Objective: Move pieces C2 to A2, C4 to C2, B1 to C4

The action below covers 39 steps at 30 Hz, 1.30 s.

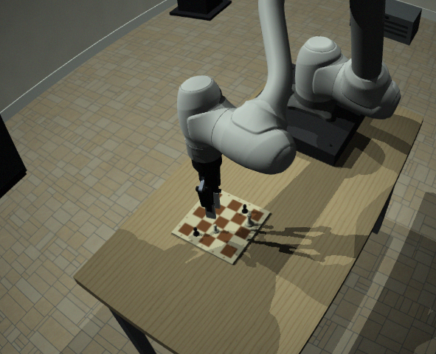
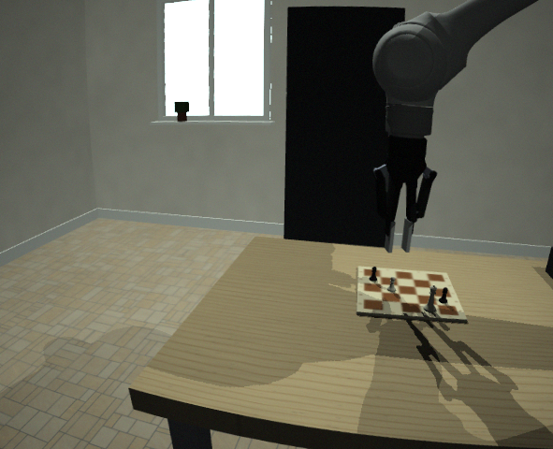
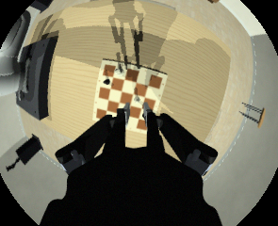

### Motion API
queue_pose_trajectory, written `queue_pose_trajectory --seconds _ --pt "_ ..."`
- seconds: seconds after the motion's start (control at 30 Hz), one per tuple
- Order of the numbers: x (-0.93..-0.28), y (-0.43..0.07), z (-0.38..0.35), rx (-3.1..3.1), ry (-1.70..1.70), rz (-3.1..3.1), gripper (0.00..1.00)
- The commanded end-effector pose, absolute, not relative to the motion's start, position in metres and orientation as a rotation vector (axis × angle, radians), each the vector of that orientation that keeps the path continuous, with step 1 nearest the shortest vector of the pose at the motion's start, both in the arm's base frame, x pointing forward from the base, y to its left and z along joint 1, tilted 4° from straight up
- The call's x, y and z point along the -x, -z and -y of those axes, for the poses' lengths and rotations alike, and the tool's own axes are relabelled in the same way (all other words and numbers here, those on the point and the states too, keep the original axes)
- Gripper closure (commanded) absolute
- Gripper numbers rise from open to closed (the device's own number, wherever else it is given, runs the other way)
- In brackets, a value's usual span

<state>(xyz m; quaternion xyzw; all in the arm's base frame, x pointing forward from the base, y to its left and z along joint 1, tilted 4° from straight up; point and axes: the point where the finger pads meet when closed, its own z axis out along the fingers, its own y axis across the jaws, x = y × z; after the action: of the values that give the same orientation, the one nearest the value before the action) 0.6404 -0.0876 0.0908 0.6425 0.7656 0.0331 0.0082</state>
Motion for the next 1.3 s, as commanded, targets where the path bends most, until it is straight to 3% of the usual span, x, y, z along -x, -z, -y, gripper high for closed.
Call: queue_pose_trajectory --seconds 0.0,1.27 --pt "-0.640 -0.091 0.088 -2.008 -0.104 -2.393 0.80" --pt "-0.642 -0.066 0.087 -2.007 -0.104 -2.393 0.80"
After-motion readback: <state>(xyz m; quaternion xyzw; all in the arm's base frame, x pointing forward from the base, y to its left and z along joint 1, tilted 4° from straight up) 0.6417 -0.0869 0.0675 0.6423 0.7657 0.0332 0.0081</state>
